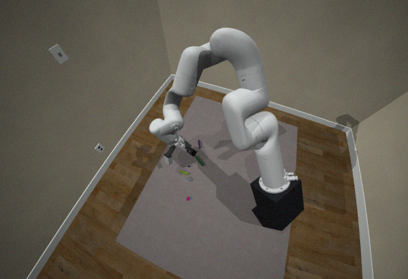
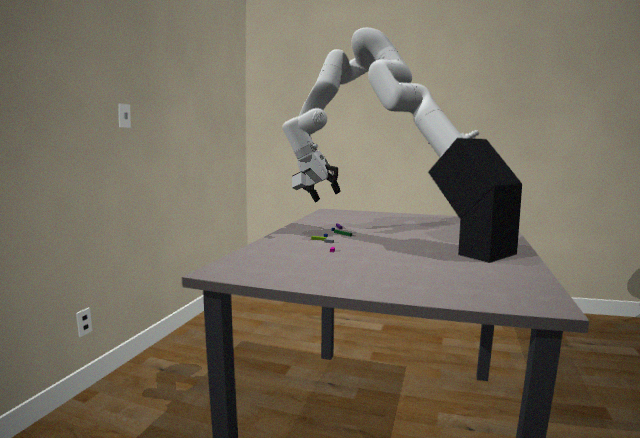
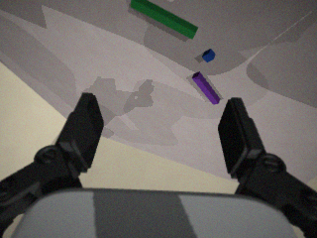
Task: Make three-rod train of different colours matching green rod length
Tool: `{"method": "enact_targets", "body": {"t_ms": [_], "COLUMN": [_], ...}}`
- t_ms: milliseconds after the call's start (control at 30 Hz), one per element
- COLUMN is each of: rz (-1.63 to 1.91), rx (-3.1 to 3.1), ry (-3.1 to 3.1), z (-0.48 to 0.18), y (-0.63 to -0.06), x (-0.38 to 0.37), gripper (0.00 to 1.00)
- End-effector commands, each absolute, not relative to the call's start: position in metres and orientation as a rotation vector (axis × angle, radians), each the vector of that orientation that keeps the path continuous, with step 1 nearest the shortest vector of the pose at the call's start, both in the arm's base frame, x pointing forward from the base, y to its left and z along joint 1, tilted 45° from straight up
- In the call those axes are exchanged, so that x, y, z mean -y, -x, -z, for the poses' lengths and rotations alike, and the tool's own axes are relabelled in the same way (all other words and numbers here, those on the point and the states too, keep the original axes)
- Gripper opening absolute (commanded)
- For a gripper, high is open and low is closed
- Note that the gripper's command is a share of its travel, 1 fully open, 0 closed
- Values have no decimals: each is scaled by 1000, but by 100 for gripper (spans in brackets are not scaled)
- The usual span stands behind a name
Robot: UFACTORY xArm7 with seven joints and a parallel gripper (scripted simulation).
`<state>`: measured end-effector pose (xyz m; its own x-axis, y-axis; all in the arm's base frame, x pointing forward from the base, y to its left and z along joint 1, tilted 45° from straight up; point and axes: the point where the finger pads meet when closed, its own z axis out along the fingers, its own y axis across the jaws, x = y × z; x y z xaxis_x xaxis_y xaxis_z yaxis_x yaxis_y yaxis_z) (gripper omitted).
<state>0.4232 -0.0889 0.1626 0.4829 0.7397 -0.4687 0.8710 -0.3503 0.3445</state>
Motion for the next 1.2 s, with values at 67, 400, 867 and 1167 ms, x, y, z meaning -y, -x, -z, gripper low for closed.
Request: {"method": "enact_targets", "body": {"t_ms": [67, 400, 867, 1167], "rz": [355, 377, 433, 439], "rx": [-1475, -1544, -1718, -1735], "ry": [-2019, -1943, -1730, -1708], "z": [-154, -149, -136, -135], "y": [-429, -431, -436, -436], "x": [90, 90, 88, 88], "gripper": [100, 100, 100, 100]}}
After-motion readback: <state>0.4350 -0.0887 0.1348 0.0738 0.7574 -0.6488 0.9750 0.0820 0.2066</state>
